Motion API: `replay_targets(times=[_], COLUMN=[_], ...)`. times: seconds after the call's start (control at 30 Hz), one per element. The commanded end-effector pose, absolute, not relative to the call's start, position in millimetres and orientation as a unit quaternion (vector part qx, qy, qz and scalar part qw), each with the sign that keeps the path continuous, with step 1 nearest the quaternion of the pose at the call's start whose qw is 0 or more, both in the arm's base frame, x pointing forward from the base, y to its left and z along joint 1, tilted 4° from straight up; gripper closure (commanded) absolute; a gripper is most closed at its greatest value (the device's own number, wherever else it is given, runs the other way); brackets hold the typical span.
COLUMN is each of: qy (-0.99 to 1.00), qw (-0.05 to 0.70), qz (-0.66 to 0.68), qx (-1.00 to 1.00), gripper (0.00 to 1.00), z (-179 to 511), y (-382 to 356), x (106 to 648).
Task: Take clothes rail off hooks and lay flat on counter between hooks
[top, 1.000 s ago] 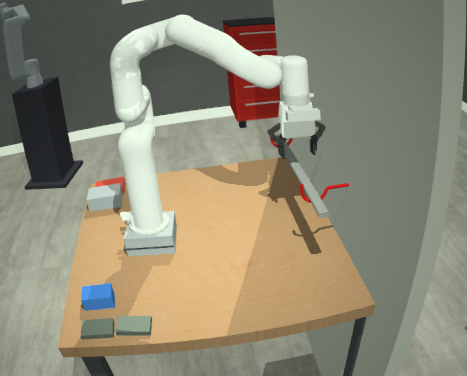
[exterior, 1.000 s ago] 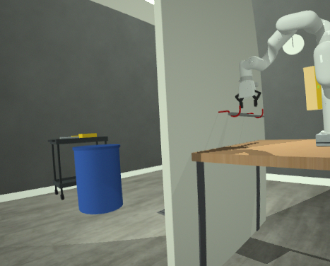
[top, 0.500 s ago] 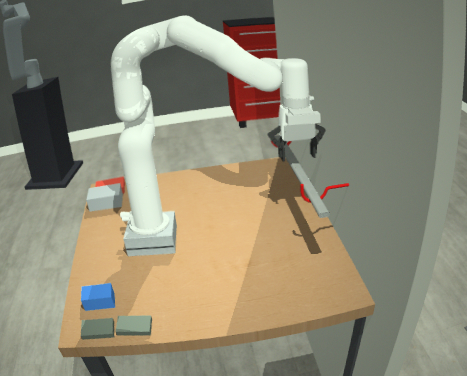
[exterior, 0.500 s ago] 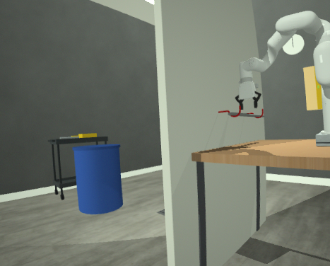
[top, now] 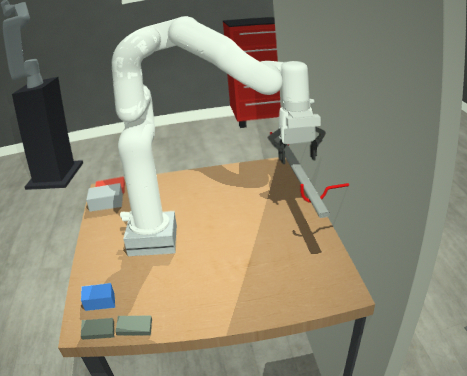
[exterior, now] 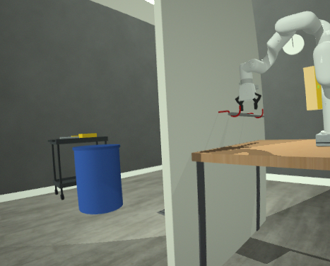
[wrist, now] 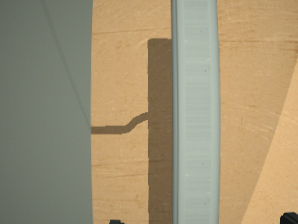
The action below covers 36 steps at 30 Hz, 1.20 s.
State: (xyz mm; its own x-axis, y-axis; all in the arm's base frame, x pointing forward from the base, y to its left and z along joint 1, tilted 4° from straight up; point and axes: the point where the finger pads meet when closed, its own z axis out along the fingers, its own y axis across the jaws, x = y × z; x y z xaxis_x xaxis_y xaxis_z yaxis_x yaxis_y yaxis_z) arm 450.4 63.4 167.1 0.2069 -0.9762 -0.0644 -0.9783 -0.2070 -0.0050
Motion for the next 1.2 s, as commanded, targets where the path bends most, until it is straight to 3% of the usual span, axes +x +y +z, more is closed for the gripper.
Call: replay_targets(times=[0.0, 1.17], qy=[0.629, 0.629], qw=[0.024, 0.024], qz=[0.022, 0.022], qx=[-0.776, -0.776], gripper=[0.00, 0.00], z=[165.4, 144.7], y=[63.7, 65.0], x=[451.6, 451.5])
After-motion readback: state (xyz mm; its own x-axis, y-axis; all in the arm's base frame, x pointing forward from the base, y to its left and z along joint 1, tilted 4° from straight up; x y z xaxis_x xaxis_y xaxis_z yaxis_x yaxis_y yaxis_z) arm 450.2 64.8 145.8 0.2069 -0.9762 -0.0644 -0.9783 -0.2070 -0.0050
